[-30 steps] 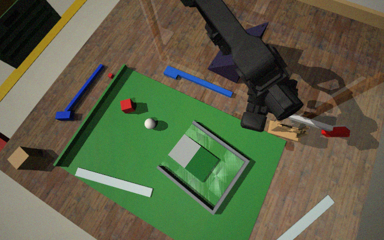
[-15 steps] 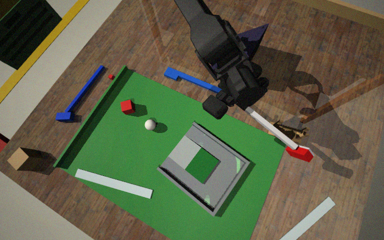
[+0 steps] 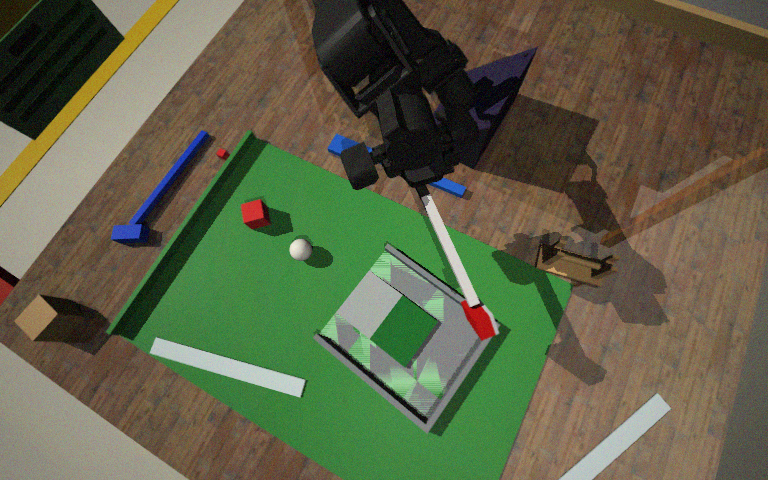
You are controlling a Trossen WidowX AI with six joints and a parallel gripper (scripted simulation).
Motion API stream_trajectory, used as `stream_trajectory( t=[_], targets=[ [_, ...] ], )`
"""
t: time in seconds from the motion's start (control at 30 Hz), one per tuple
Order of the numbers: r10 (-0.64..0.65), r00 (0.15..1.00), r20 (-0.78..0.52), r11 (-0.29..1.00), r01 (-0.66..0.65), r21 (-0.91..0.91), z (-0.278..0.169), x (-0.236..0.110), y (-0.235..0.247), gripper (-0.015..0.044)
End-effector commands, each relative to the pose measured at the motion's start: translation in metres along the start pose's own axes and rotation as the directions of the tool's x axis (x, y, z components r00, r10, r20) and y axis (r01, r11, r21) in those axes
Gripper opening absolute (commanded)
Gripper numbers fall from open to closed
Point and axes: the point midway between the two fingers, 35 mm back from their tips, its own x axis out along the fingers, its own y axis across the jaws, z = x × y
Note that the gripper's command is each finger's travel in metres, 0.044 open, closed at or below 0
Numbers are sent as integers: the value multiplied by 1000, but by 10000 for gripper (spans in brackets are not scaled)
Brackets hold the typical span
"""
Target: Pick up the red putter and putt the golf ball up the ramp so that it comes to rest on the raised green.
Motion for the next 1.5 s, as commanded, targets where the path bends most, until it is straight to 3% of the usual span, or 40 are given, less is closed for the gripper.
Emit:
stream_trajectory(
  t=[0.0,0.43,0.87,1.2,1.47],
  targets=[
    [-24,1000,0,991,24,131,-22,-7,-14,0],
    [-89,996,-27,865,90,494,-89,-20,-45,0],
    [-150,986,-71,606,148,781,-160,-26,-59,0],
    [-151,984,-90,564,161,810,-168,-23,-60,0],
    [-98,976,-193,522,215,825,-171,6,-65,0]
  ],
)
